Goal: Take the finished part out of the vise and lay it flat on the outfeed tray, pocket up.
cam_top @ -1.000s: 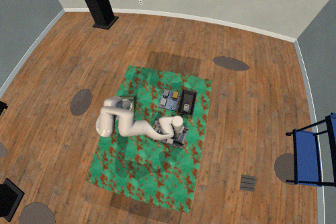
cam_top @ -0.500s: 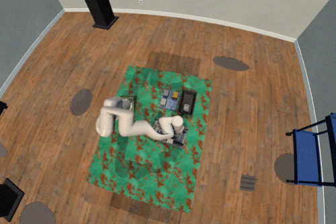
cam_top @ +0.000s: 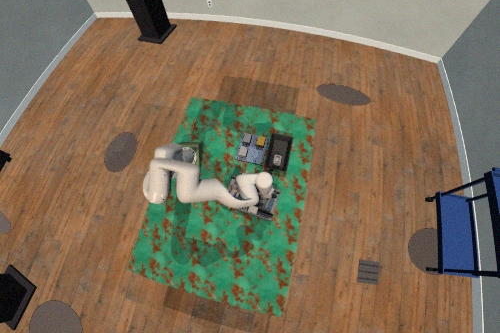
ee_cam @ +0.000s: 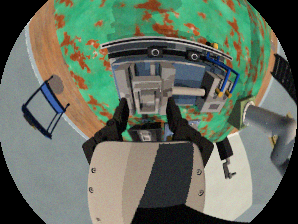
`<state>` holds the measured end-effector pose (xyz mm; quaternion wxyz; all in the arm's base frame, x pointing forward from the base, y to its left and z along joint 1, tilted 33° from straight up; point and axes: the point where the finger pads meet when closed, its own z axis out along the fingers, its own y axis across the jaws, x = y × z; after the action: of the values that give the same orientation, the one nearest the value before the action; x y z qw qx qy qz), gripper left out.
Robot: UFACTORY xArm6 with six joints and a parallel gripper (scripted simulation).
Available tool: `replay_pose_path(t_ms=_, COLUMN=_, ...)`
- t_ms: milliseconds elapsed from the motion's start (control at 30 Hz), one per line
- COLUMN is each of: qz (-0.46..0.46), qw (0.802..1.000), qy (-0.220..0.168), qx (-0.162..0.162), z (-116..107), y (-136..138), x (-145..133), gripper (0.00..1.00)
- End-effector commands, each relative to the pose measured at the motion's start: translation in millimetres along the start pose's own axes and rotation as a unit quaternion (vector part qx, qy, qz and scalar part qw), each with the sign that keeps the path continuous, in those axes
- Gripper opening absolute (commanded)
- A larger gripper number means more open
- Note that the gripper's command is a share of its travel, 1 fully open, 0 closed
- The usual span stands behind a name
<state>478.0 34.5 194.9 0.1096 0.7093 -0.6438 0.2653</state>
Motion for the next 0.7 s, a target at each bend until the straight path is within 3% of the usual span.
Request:
replay_pose_path(t_ms=0, qz=0.001, qw=1.000, qy=0.000, qx=0.002, z=-0.7, y=-1.2, x=0.1, gripper=0.69)
replay_pose_path(t_ms=667, qz=0.001, qw=1.000, qy=0.000, qx=0.002, z=6.3, y=-1.3, x=0.1, gripper=0.69)
